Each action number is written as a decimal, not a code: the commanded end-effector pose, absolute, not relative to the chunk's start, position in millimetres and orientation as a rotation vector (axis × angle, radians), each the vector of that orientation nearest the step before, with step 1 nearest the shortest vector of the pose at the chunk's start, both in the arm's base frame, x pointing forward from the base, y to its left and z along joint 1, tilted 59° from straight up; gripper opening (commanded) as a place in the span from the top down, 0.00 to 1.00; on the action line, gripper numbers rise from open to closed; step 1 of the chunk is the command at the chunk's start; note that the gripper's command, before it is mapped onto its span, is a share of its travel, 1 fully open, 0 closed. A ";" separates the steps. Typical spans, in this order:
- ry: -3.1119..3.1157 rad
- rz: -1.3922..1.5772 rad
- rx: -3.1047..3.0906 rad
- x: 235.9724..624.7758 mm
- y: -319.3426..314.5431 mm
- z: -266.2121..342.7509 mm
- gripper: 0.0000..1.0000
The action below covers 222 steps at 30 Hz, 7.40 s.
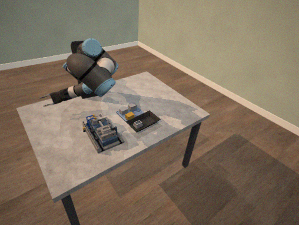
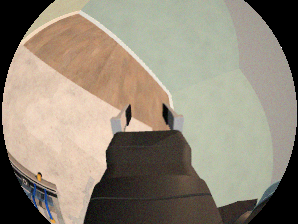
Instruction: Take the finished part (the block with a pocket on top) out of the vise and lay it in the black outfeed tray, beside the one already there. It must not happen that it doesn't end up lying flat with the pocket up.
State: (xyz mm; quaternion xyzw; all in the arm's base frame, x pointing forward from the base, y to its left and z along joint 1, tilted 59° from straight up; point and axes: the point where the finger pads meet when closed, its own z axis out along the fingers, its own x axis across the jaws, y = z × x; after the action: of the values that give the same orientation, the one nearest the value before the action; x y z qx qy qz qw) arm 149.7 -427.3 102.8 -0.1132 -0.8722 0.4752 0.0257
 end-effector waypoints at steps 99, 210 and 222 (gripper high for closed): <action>-4.081 0.508 -0.485 417.1 -193.9 308.3 1.00; -4.081 0.509 -0.485 443.4 -203.1 291.5 0.00; -4.081 0.509 -0.485 458.5 -208.3 281.9 0.00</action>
State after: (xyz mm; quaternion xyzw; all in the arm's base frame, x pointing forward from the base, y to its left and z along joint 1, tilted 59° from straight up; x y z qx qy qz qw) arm 455.1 -207.1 283.4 -0.1027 -0.8654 0.1069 -0.4786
